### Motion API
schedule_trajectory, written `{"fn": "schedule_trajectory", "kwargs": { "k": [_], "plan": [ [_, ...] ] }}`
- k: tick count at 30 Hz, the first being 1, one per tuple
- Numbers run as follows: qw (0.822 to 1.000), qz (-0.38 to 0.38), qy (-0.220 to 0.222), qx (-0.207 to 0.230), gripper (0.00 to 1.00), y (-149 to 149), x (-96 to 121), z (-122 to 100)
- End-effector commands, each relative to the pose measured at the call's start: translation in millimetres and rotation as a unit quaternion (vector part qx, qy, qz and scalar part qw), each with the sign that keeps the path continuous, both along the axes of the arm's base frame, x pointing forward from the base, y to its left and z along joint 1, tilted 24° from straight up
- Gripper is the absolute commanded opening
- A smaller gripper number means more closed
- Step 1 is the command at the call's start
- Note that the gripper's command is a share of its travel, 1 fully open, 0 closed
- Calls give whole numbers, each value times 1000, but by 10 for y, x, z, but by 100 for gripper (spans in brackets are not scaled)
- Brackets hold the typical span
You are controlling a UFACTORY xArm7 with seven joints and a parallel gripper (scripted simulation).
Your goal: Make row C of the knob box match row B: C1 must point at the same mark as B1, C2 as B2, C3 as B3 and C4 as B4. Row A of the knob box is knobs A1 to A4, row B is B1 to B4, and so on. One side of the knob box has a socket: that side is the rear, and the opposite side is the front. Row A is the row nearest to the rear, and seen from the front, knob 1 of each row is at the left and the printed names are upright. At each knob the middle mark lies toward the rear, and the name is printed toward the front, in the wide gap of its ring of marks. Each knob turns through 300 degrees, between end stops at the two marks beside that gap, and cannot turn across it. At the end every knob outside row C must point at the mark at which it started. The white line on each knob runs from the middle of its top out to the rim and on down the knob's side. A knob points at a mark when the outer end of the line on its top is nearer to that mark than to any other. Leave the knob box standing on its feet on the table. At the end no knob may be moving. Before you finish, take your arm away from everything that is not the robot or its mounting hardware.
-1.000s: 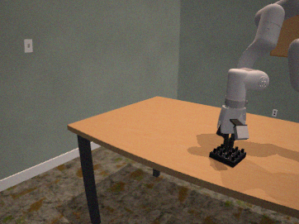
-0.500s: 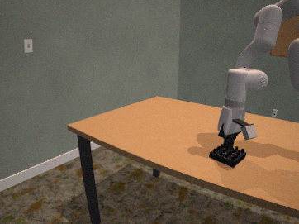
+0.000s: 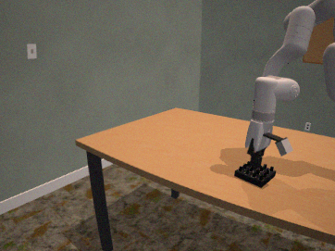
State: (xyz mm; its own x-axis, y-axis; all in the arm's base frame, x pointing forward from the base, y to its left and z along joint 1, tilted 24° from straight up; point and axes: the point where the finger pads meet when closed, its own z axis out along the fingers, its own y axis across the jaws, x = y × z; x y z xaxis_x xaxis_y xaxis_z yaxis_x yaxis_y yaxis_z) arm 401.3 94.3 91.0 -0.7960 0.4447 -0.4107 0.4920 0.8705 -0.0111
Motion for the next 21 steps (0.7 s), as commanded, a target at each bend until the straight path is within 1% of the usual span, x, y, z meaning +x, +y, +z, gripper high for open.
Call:
{"fn": "schedule_trajectory", "kwargs": {
  "k": [1, 5, 21],
  "plan": [
    [1000, 25, 5, -8, 8, 6, 7, 8],
    [999, 41, 9, -14, 8, 6, 7, 8],
    [998, 63, 14, -23, 8, 6, 7, 8]
  ]
}}
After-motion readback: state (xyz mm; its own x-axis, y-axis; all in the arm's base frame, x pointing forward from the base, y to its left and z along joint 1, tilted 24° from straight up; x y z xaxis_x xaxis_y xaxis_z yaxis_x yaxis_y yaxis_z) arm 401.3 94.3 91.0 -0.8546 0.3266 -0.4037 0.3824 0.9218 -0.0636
